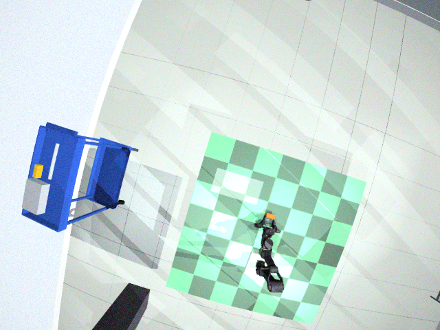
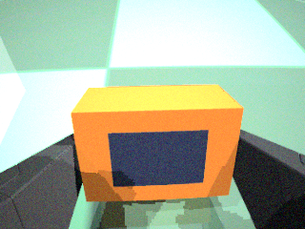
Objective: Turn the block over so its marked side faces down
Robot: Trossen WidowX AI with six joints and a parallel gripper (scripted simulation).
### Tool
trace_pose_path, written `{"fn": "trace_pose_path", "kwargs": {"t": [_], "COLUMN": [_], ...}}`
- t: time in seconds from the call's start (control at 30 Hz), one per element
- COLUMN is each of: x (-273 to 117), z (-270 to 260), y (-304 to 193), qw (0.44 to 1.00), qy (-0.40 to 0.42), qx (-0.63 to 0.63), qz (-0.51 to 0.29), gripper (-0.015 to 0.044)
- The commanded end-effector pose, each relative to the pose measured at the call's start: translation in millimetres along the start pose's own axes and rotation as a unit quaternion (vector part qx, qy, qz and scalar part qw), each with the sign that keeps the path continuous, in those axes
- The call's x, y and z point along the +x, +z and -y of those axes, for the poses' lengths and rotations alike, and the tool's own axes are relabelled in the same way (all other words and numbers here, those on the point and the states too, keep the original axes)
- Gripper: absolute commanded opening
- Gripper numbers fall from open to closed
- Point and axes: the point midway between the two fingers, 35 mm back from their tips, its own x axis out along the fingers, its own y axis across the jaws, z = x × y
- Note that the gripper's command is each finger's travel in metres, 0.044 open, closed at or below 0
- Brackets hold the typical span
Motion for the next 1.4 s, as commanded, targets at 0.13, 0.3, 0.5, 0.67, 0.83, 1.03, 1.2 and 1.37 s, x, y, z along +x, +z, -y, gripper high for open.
{"fn": "trace_pose_path", "kwargs": {"t": [0.13,0.3,0.5,0.67,0.83,1.03,1.2,1.37], "x": [-0.2,-0.2,-0.2,-0.2,-0.2,-0.2,-0.2,-0.2], "z": [0.5,0.5,0.5,0.5,0.5,0.5,0.5,0.5], "y": [0.5,0.5,0.5,0.5,0.5,0.5,0.5,0.5], "qw": [1.000,1.000,1.000,1.000,1.000,1.000,1.000,1.000], "qy": [-0.002,-0.002,-0.002,-0.002,-0.002,-0.002,-0.002,-0.002], "qx": [-0.001,-0.001,-0.001,-0.001,-0.001,-0.001,-0.001,-0.001], "qz": [0.002,0.002,0.002,0.002,0.002,0.002,0.002,0.002], "gripper": [0.0315,0.0440,0.0440,0.0440,0.0440,0.0440,0.0440,0.0440]}}
